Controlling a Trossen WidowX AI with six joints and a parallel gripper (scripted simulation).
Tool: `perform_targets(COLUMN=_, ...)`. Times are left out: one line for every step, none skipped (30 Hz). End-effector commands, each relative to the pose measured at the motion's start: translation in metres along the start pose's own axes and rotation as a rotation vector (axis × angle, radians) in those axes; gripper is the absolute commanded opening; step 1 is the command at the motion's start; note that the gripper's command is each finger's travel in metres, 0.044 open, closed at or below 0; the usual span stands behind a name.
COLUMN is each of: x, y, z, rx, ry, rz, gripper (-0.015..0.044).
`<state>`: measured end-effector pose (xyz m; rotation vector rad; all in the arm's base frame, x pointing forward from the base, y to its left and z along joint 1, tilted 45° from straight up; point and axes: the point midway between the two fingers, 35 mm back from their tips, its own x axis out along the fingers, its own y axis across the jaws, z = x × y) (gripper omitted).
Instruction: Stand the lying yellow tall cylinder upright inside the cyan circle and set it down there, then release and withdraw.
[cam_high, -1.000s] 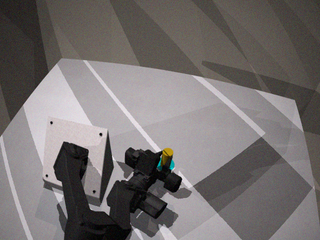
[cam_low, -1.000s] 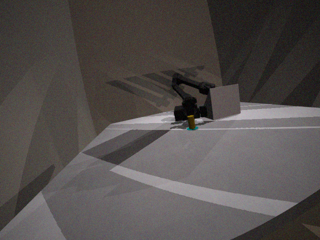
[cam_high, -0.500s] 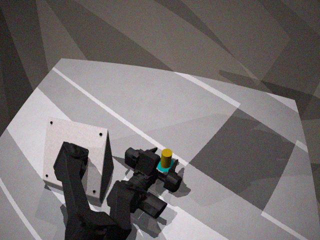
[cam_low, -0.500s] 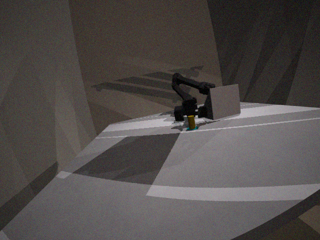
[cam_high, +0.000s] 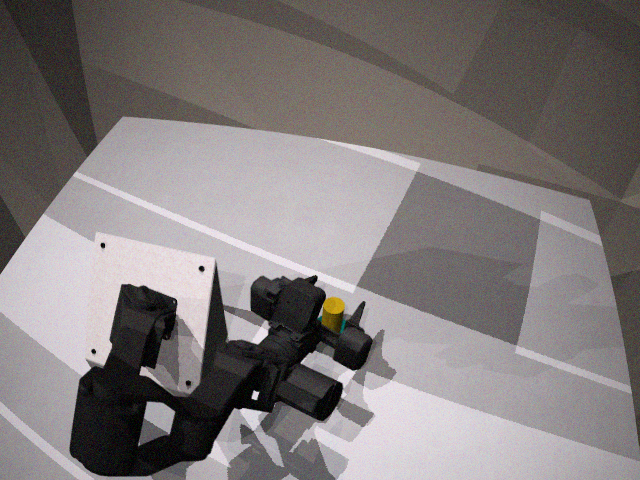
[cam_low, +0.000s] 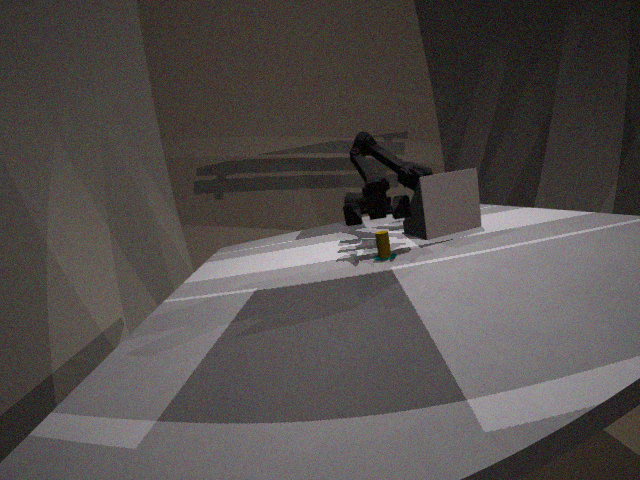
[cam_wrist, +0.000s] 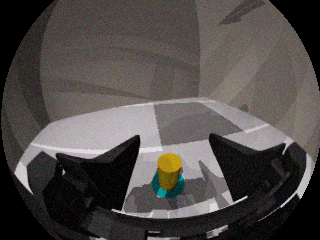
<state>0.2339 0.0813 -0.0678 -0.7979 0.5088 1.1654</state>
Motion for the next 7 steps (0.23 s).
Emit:
perform_targets(x=-0.003, y=0.002, z=0.023, rx=0.002, ry=-0.006, rz=-0.002, gripper=0.04)
perform_targets(x=-0.004, y=0.003, z=0.028, rx=0.003, ry=-0.008, rz=-0.004, gripper=0.04)
perform_targets(x=-0.005, y=0.004, z=0.033, rx=0.003, ry=-0.011, rz=-0.005, gripper=0.04)
perform_targets(x=-0.005, y=0.005, z=0.037, rx=0.003, ry=-0.014, rz=-0.006, gripper=0.04)
perform_targets(x=-0.006, y=0.005, z=0.039, rx=0.003, ry=-0.015, rz=-0.006, gripper=0.04)
perform_targets(x=-0.006, y=0.005, z=0.04, rx=0.003, ry=-0.016, rz=-0.007, gripper=0.04)
perform_targets(x=-0.006, y=0.005, z=0.04, rx=0.003, ry=-0.016, rz=-0.007, gripper=0.04)
